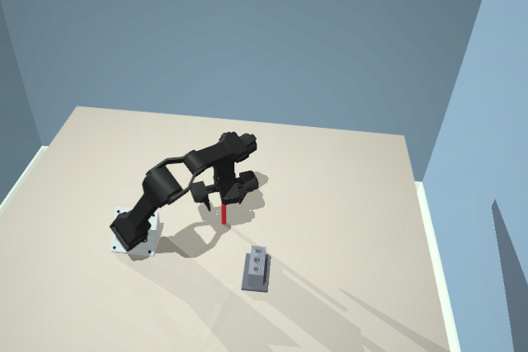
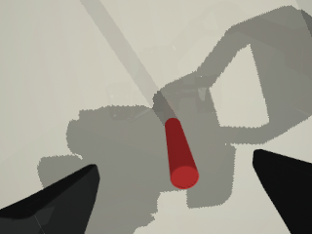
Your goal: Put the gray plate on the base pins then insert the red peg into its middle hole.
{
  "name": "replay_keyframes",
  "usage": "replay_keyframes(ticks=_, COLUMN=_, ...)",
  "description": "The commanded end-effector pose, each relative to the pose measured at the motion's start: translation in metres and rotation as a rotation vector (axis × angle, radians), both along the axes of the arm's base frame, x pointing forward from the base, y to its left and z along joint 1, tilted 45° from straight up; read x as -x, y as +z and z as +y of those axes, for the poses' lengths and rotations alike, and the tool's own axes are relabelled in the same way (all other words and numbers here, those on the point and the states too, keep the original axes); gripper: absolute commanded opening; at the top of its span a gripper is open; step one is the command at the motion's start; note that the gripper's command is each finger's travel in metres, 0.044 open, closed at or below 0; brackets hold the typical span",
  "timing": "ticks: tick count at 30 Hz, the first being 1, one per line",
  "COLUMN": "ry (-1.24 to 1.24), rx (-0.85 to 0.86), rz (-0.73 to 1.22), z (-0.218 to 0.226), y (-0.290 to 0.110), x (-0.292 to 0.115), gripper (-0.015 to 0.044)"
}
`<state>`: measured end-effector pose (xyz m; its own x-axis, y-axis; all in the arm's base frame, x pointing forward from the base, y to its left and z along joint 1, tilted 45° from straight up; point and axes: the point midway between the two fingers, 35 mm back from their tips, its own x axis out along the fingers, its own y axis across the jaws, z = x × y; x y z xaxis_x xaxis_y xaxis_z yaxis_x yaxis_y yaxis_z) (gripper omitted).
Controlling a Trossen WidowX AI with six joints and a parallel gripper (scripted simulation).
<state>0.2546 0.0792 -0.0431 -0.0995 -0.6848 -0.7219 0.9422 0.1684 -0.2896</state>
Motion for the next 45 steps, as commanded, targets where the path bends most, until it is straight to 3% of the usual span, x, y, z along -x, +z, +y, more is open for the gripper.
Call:
replay_keyframes(ticks=1, ry=0.005, rx=0.007, rz=0.008, z=-0.007, y=-0.006, x=0.003, gripper=0.044)
replay_keyframes(ticks=13, ry=0.004, rx=0.008, rz=0.007, z=-0.019, y=-0.018, x=0.005, gripper=0.044)
replay_keyframes(ticks=29, ry=0.004, rx=0.008, rz=0.007, z=-0.019, y=-0.018, x=0.005, gripper=0.002)
replay_keyframes(ticks=45, ry=0.005, rx=0.006, rz=0.007, z=-0.007, y=-0.007, x=0.001, gripper=0.0)
